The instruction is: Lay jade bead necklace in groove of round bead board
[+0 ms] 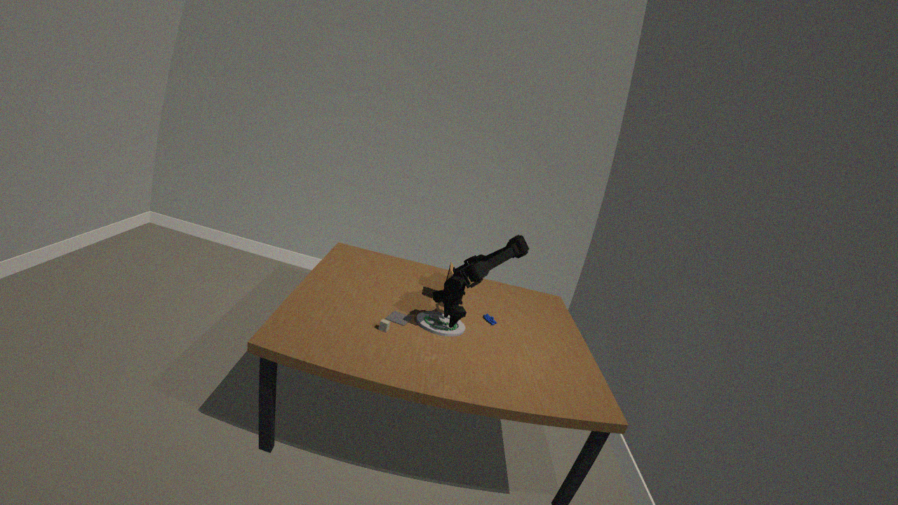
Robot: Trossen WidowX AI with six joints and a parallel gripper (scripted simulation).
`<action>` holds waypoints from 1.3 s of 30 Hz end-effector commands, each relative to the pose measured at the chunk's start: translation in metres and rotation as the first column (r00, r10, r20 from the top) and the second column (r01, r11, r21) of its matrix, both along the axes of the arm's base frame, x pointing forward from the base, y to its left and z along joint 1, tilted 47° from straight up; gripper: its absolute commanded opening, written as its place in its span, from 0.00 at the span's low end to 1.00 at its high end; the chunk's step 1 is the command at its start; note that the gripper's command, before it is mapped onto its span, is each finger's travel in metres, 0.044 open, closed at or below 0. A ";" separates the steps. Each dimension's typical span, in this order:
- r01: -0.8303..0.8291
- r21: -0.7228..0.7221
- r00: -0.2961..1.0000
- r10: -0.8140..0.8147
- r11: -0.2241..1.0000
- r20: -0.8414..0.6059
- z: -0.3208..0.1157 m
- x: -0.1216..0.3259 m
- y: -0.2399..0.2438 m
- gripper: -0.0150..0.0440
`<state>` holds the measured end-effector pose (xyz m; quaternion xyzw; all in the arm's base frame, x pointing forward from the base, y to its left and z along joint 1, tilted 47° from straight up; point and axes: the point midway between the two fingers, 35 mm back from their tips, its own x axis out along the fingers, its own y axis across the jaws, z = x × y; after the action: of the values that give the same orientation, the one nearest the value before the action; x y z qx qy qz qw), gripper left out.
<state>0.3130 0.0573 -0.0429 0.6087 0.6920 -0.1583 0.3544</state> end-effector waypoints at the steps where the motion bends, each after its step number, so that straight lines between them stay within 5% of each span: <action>1: -0.003 -0.002 1.000 0.003 1.000 0.006 0.001 0.000 -0.001 1.00; 16: -0.003 -0.002 1.000 0.003 1.000 0.006 0.001 0.000 -0.001 1.00; 22: -0.272 -0.044 0.917 0.273 0.961 0.292 -0.002 0.002 -0.011 0.73; 28: -0.557 -0.211 0.580 0.558 0.803 0.594 -0.006 0.003 -0.025 0.47; 35: -0.687 -0.504 -0.014 0.684 0.524 0.729 -0.011 0.004 -0.041 0.46; 39: -0.669 -0.614 -0.236 0.664 0.419 0.710 -0.013 0.004 -0.048 0.46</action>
<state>0.3172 0.0307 -0.0443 0.3305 0.6669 0.2281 0.6276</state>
